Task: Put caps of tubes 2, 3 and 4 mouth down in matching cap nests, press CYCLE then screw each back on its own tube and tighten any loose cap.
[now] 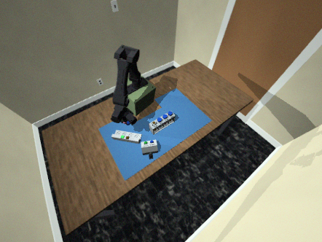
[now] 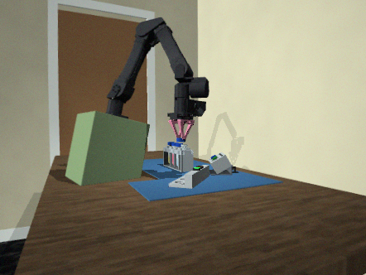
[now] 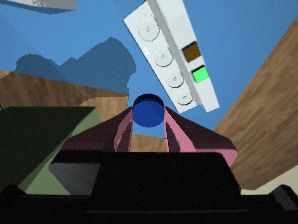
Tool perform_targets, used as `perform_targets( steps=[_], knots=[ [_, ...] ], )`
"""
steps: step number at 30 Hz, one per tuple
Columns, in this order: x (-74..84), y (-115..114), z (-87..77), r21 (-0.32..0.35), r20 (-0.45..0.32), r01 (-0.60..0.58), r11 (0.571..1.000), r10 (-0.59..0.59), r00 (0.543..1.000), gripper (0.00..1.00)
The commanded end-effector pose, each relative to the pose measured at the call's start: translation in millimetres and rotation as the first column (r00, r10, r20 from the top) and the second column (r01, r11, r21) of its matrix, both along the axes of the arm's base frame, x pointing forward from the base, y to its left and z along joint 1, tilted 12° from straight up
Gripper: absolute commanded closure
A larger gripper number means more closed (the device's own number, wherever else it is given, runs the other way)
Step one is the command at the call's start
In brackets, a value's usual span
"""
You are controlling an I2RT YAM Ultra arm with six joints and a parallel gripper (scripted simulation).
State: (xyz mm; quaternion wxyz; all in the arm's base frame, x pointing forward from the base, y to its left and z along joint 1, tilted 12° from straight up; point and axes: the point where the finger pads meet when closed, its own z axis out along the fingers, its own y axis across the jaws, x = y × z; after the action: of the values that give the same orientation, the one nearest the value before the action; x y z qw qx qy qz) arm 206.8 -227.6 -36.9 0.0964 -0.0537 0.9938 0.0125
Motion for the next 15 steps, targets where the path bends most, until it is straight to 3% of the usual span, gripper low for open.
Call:
perform_targets(
  steps=[1, 11, 13, 15],
  knots=[
    [19.1, 15.3, 9.9, -0.077, 0.022, -0.265, 0.961, 0.267, 0.963, 1.00],
    [65.4, 84.5, 21.5, -0.079, 0.024, -0.279, 0.957, 0.282, 0.959, 1.00],
    [65.4, 84.5, 21.5, -0.079, 0.024, -0.279, 0.957, 0.282, 0.959, 1.00],
    [74.7, 98.2, 23.8, -0.079, 0.025, -0.279, 0.957, 0.282, 0.959, 1.00]
  ],
)
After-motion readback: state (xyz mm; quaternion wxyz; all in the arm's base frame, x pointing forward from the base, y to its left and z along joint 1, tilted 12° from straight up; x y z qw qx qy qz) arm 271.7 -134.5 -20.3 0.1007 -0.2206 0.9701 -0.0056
